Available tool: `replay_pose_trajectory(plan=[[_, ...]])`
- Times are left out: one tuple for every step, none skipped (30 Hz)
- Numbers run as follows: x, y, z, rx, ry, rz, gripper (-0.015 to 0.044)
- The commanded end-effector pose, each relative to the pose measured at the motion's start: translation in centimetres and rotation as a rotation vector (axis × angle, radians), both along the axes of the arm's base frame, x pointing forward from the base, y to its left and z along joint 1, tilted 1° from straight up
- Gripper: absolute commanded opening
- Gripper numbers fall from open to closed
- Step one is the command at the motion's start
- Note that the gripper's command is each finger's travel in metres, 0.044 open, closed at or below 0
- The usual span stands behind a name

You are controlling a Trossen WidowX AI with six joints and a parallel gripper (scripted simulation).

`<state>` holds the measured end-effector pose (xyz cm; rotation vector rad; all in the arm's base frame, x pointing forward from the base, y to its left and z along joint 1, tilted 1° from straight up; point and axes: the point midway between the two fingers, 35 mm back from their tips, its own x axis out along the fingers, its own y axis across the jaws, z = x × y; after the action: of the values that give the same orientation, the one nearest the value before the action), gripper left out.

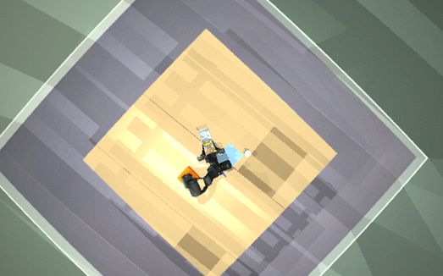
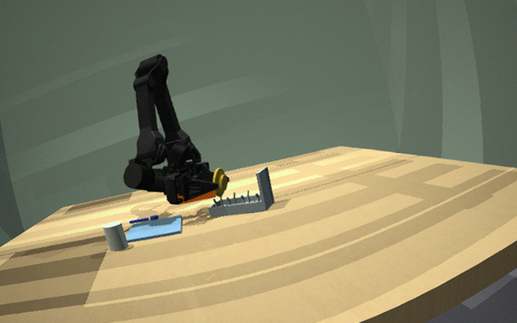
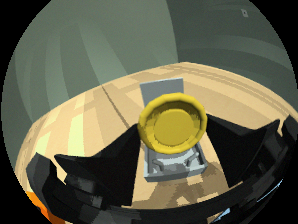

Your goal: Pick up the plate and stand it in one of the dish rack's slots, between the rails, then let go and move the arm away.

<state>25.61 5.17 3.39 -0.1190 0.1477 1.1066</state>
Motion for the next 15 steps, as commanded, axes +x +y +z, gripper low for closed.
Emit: replay_pose_trajectory(plan=[[0.2,0.4,0.1,0.000,0.001,0.001,0.0000],[0.2,0.5,0.1,0.000,0.001,0.000,0.0000],[0.3,0.6,0.1,0.001,0.001,0.000,0.0000],[0.3,0.7,0.1,0.001,0.001,0.000,0.0000],[0.3,0.7,0.1,0.002,0.001,0.000,0.0000],[0.4,0.8,0.1,0.002,0.000,0.000,0.0000],[0.4,0.7,0.0,0.002,0.000,0.000,0.0000],[0.4,0.7,-0.3,0.002,0.000,0.000,0.0000],[0.4,0.7,-1.0,0.001,-0.001,0.000,0.0000],[0.4,0.7,-1.6,0.001,-0.001,0.000,0.0000],[0.3,0.7,-1.9,0.001,-0.002,0.000,0.0000],[0.3,0.7,-2.1,0.001,-0.002,0.000,0.0000],[0.3,0.7,-2.1,0.001,-0.002,0.000,0.0000],[0.3,0.7,-2.1,0.001,-0.002,0.000,0.0000],[0.3,0.7,-2.0,0.001,-0.002,0.001,0.0000]])
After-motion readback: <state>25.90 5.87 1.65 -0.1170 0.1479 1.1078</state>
